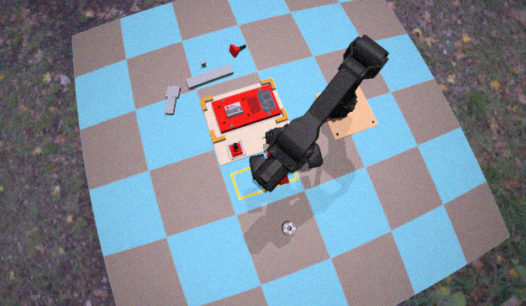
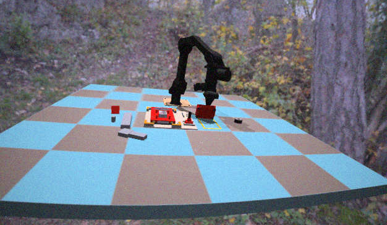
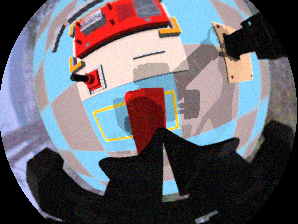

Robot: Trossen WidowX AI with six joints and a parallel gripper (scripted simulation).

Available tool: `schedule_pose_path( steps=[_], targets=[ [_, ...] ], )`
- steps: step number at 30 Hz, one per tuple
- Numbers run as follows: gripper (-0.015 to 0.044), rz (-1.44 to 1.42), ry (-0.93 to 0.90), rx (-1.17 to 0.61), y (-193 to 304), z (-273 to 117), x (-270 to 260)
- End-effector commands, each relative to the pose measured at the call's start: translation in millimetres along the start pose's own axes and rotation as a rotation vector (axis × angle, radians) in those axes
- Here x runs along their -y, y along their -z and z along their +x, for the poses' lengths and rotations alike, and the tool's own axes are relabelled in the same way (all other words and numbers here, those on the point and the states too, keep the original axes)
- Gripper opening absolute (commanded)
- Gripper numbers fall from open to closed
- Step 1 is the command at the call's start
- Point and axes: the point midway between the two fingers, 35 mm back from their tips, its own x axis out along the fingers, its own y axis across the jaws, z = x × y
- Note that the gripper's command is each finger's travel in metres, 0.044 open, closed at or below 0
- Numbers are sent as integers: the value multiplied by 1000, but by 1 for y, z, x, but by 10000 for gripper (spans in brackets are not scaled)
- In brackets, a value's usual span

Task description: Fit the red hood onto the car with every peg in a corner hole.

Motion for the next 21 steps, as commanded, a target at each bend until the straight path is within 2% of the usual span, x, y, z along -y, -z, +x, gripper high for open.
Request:
schedule_pose_path(
  steps=[1, 8, 16, 21],
  targets=[
    [0, -6, 1, -1, 0, 0, -4],
    [0, -6, 0, -1, 1, -9, -7],
    [0, -6, 1, -1, 0, -74, -5],
    [0, -6, 1, -1, 0, -80, -4]
  ],
)
